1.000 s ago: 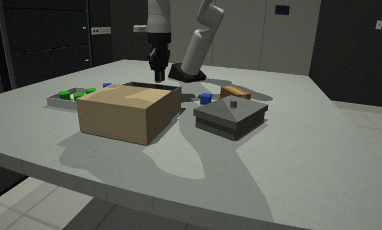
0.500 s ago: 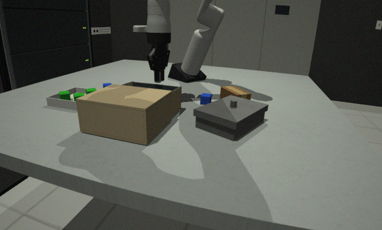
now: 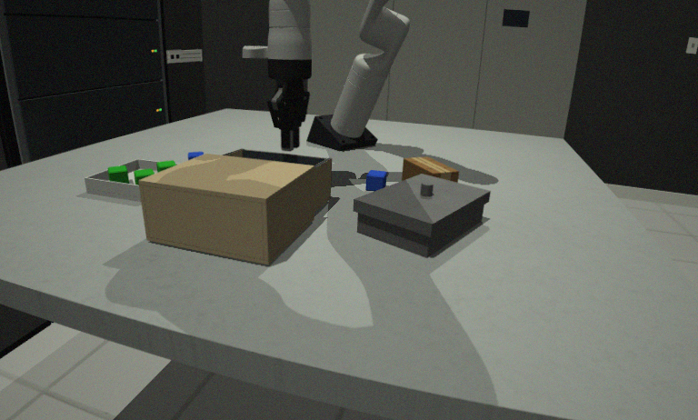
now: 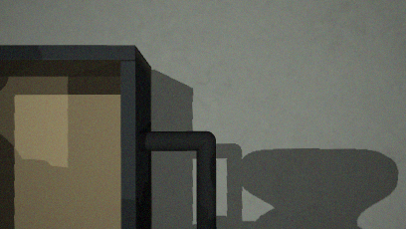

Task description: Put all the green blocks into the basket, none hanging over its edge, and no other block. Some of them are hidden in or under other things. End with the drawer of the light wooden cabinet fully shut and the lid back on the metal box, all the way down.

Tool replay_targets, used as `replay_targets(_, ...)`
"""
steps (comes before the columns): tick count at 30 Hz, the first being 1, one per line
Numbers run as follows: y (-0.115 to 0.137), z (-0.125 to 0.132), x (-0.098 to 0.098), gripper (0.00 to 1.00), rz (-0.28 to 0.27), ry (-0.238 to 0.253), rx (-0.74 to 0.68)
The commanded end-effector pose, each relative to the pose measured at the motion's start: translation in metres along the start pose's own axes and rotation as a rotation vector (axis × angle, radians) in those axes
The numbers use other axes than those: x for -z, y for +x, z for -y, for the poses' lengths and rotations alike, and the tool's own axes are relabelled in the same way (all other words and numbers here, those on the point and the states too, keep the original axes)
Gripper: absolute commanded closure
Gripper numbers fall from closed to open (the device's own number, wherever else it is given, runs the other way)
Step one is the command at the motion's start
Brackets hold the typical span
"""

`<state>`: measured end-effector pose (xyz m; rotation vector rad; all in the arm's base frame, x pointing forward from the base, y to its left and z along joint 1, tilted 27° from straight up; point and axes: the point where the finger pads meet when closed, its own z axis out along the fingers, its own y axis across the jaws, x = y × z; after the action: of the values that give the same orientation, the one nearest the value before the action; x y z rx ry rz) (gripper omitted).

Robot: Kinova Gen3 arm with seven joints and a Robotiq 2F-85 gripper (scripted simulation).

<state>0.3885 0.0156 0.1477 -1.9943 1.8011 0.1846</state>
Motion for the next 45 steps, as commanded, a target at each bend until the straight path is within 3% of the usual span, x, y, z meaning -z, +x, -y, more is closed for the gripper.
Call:
replay_targets(1, -0.0001, 0.003, -0.0004, 0.7, 0.0, 0.005, -0.002)
replay_targets(45, -0.0017, 0.0022, -0.0053, 0.7, 0.0, 0.005, -0.003)
